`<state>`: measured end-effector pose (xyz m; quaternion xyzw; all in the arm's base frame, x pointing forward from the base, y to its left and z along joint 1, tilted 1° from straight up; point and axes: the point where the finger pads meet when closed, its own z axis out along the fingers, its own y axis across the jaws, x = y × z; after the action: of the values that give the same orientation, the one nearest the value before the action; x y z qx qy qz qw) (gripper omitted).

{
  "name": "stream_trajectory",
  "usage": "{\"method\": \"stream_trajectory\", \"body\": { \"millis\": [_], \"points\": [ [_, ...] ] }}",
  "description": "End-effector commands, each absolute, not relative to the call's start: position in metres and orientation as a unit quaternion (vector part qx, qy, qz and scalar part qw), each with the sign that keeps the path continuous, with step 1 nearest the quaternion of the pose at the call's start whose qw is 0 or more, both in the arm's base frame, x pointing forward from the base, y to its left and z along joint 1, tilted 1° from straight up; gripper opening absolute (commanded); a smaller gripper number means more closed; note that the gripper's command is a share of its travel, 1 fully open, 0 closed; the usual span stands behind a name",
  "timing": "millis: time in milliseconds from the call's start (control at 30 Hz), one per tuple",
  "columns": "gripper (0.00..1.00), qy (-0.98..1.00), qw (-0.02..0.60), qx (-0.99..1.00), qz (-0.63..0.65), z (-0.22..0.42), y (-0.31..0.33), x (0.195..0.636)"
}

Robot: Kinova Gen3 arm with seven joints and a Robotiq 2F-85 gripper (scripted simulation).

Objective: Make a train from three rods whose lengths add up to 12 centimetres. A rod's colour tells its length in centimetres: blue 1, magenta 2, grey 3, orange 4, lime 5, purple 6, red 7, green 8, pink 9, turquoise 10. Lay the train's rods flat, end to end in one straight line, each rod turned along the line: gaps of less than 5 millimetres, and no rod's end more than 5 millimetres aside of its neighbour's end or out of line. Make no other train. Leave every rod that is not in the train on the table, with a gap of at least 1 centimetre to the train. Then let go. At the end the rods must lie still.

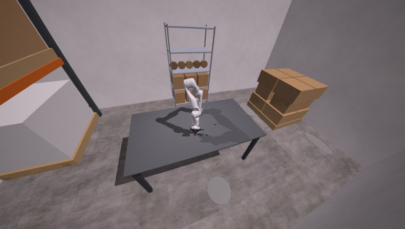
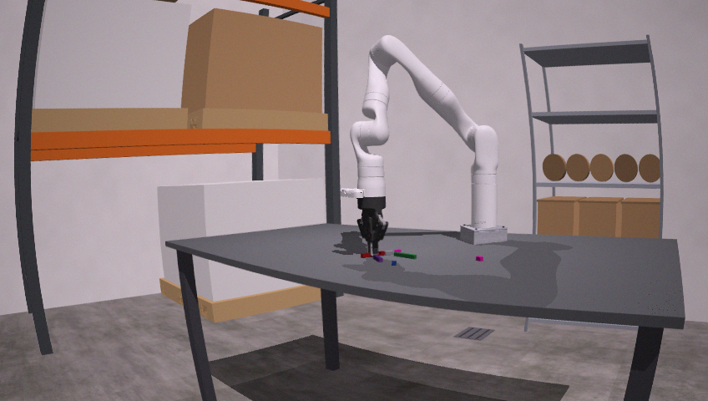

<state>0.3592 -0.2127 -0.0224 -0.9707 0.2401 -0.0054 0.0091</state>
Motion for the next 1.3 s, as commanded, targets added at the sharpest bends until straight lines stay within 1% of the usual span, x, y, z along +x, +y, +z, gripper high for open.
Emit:
{"method": "stream_trajectory", "body": {
  "millis": [0,767,800,867,900,967,1000,1067,1100,1233,1267],
  "points": [
    [0.05,0.244,0.010,-0.970,-0.006,-0.0232,-0.2123,0.3600],
    [0.05,0.244,0.010,-0.970,-0.006,-0.0232,-0.2123,0.3600],
    [0.08,0.244,0.010,-0.970,-0.006,-0.0232,-0.2123,0.3600],
    [0.08,0.244,0.010,-0.970,-0.006,-0.0232,-0.2123,0.3600],
    [0.12,0.244,0.010,-0.970,-0.006,-0.0232,-0.2123,0.3600],
    [0.12,0.244,0.010,-0.970,-0.006,-0.0232,-0.2123,0.3600],
    [0.16,0.244,0.010,-0.970,-0.006,-0.0232,-0.2123,0.3600],
    [0.16,0.244,0.010,-0.970,-0.006,-0.0232,-0.2123,0.3600],
    [0.20,0.244,0.010,-0.970,-0.006,-0.0232,-0.2123,0.3600],
    [0.20,0.244,0.010,-0.970,-0.006,-0.0232,-0.2123,0.3600],
    [0.24,0.244,0.010,-0.970,-0.006,-0.0232,-0.2123,0.3600]
  ]
}}
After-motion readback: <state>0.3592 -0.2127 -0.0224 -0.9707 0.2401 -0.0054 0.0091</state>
